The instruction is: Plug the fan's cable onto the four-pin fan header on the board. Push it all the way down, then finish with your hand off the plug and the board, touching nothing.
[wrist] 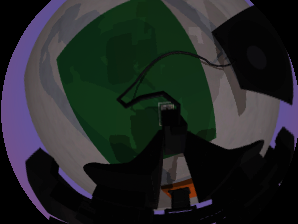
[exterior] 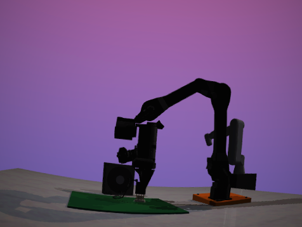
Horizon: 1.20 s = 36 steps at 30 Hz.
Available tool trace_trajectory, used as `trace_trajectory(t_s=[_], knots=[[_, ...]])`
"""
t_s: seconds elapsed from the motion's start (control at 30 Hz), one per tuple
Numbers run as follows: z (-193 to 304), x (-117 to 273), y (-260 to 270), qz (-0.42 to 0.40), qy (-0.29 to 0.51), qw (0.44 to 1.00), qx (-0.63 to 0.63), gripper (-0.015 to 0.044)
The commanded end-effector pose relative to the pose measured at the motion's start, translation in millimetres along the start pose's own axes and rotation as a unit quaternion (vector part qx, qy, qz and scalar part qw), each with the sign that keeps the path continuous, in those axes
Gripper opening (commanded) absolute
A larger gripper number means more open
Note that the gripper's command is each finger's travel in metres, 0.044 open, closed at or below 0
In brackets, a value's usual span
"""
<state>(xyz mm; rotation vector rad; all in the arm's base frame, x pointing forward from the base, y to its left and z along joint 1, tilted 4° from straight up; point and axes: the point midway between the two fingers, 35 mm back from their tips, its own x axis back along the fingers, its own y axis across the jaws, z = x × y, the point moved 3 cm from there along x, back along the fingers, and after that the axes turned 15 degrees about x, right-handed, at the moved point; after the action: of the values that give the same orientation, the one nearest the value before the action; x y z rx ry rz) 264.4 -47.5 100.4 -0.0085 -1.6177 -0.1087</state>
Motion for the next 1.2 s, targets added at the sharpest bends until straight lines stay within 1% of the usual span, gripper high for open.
trace_trajectory(t_s=[0.0,1.17], knots=[[-0.3,-1.3,0.5,-0.002,-0.001,1.0,-0.003,0.0],[-0.3,-11.4,0.7,-0.002,0.0,1.0,-0.003,0.0]])
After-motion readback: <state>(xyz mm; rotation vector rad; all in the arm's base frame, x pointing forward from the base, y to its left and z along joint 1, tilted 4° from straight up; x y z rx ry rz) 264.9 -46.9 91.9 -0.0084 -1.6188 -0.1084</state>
